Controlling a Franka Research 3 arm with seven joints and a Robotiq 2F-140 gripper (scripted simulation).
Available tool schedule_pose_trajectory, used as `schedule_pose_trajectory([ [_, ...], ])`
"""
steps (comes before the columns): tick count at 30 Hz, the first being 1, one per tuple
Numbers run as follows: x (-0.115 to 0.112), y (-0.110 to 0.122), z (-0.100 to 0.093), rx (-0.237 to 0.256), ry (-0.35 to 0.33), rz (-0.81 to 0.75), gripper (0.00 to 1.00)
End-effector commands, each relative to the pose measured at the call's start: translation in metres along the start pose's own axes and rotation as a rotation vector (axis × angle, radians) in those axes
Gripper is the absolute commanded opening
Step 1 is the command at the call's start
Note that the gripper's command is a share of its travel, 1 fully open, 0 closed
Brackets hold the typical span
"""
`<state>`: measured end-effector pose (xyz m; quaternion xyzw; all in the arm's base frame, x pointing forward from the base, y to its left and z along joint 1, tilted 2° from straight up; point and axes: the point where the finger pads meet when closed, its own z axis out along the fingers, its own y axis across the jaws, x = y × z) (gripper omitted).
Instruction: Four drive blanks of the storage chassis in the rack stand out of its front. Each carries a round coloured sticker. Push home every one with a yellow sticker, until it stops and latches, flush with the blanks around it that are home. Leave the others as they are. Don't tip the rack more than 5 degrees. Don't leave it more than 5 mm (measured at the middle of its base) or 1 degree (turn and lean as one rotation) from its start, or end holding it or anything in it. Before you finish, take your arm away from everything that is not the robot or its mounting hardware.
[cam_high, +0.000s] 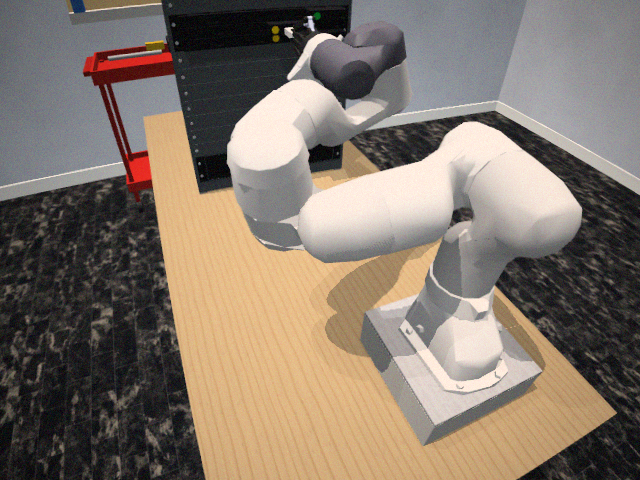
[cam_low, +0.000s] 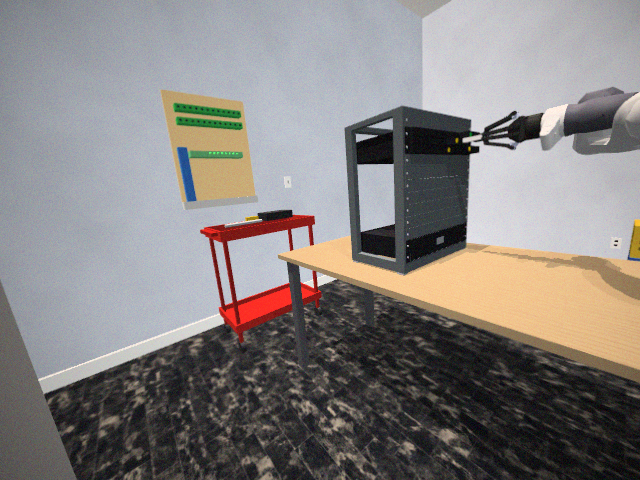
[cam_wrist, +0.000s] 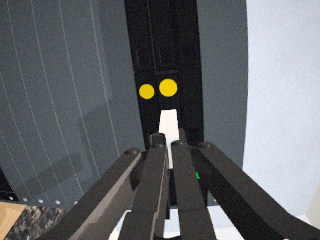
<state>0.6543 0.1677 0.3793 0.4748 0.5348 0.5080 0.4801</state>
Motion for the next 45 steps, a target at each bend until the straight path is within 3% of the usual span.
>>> schedule_pose_trajectory([
  [1,-0.0011,0.0003,0.0011,-0.002,-0.003,0.007,0.00],
  [45,-0.0048,0.0017,0.0051,-0.002,-0.003,0.007,0.00],
])
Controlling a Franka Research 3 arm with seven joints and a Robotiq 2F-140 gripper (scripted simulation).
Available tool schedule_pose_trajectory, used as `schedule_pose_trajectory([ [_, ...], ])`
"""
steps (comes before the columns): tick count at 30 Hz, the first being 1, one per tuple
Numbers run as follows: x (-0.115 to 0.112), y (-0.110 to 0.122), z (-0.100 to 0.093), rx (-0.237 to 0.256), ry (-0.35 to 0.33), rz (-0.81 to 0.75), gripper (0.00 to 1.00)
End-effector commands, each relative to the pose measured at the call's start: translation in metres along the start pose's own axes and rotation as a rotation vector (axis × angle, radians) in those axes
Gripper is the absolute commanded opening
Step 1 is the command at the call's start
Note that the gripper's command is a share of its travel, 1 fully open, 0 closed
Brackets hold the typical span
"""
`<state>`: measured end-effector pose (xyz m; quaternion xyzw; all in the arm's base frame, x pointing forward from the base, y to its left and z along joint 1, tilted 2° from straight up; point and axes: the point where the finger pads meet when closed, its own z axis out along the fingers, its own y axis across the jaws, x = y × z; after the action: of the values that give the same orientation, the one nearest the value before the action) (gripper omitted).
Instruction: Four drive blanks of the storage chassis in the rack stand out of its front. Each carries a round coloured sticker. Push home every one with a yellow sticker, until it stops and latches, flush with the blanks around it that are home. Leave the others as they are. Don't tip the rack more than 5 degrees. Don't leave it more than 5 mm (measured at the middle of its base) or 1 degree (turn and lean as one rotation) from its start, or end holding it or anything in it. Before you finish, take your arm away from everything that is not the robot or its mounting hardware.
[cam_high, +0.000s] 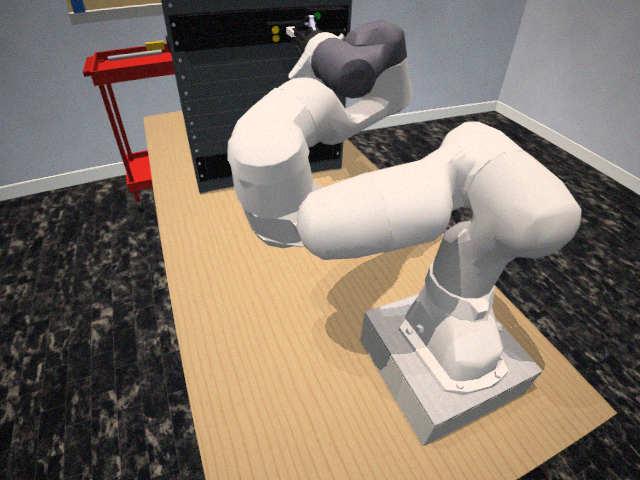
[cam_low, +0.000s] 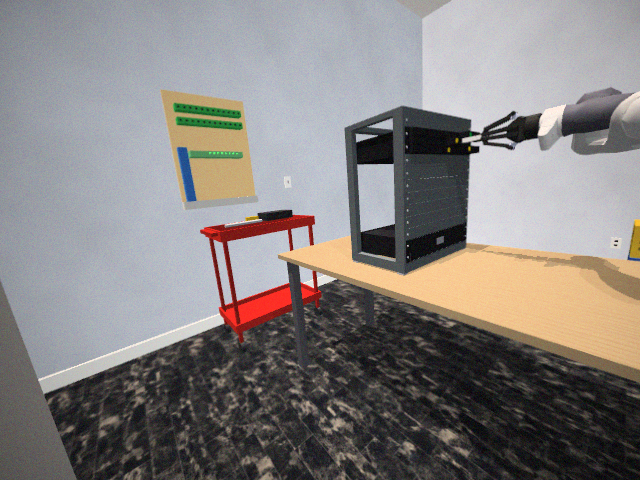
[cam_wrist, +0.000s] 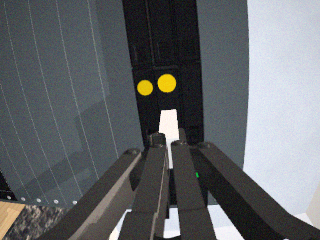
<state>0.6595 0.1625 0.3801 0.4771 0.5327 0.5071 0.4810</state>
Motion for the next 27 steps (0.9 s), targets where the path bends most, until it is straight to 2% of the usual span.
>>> schedule_pose_trajectory([
  [1,0.0008,0.0010,0.0004,-0.002,0.004,0.004,0.00],
  [27,0.0029,0.0017,-0.0003,-0.002,0.004,0.004,0.00],
])
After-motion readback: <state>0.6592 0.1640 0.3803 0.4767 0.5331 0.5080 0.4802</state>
